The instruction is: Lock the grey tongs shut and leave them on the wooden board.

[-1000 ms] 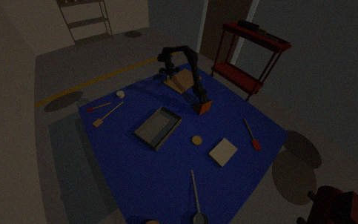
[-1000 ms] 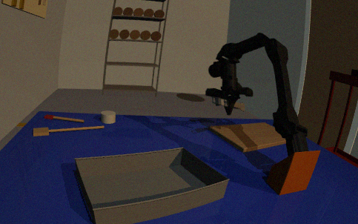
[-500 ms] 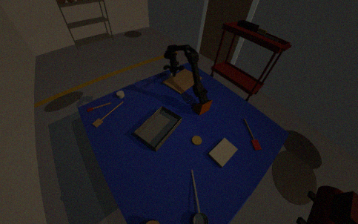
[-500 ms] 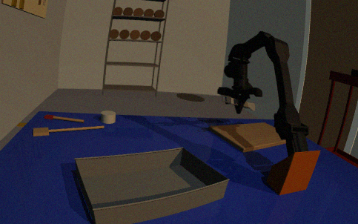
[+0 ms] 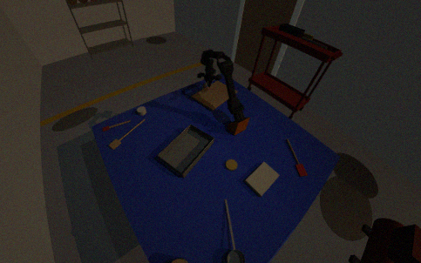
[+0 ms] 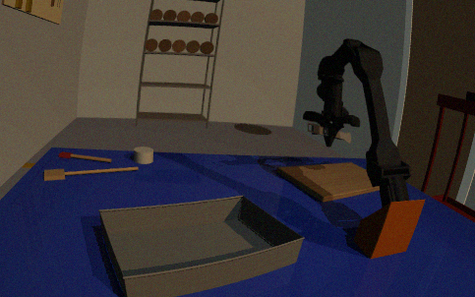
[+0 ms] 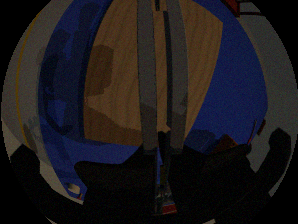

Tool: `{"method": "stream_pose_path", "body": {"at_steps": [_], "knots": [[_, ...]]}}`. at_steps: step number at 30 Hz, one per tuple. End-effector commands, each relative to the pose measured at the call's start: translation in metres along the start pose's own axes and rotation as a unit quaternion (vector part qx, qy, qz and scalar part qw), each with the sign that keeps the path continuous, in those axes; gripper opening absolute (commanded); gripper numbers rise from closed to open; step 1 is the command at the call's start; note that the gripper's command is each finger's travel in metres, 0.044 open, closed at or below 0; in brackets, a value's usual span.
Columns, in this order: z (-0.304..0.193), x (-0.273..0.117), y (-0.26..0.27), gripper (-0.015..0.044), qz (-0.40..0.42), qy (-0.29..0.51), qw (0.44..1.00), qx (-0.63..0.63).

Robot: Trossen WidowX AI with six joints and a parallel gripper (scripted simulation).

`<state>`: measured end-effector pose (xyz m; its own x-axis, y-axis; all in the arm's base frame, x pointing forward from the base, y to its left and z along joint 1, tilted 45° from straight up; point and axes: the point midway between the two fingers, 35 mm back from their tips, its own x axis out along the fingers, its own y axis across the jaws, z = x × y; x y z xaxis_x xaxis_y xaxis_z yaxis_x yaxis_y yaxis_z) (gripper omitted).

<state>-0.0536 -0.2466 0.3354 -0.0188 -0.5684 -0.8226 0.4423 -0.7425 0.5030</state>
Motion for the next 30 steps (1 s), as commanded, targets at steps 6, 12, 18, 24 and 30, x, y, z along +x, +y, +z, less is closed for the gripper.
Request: {"method": "stream_pose_path", "body": {"at_steps": [6, 12, 18, 24, 30], "knots": [[0.016, -0.014, -0.013, -0.015, 0.026, -0.018, 0.999, 0.009], [0.027, -0.023, -0.022, -0.015, 0.04, -0.033, 0.999, 0.014], [0.037, -0.033, -0.031, -0.015, 0.053, -0.051, 0.997, 0.018], [0.046, -0.043, -0.041, -0.015, 0.066, -0.072, 0.995, 0.021], [0.049, -0.048, -0.045, -0.015, 0.071, -0.081, 0.994, 0.021]]}}
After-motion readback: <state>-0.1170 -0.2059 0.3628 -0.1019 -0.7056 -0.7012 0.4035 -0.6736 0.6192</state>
